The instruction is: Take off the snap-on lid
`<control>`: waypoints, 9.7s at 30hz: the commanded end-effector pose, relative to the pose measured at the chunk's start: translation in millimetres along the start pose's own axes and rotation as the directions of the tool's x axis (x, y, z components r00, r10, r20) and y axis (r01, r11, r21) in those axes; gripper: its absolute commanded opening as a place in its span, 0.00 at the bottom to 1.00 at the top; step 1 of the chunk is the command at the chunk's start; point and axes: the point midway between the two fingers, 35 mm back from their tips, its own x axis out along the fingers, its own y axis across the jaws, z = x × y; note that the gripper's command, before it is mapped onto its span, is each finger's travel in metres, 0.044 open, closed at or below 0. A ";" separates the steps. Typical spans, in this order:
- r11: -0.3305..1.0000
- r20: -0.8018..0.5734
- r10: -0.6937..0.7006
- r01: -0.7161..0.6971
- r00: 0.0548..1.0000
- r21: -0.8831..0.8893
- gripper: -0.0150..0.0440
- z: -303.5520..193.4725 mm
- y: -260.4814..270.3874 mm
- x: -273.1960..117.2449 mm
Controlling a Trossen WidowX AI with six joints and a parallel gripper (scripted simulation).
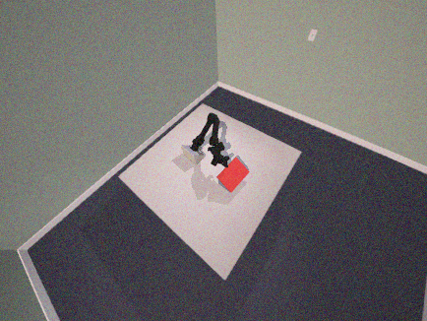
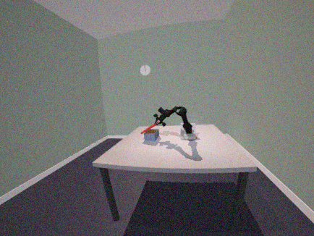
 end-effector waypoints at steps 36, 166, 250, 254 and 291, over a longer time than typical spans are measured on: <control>1.000 0.000 0.014 -0.014 1.000 -0.014 0.25 -1.1 44.5 -34.7; 1.000 -0.005 0.014 -0.014 1.000 -0.008 0.25 -236.7 32.8 -52.5; 1.000 -0.012 0.017 -0.017 1.000 -0.006 0.25 -314.7 0.7 -36.3; 1.000 -0.012 0.017 -0.017 1.000 -0.006 0.25 -314.7 -1.7 -34.2; 1.000 -0.014 0.018 -0.018 1.000 -0.005 0.25 -315.1 -23.7 -15.4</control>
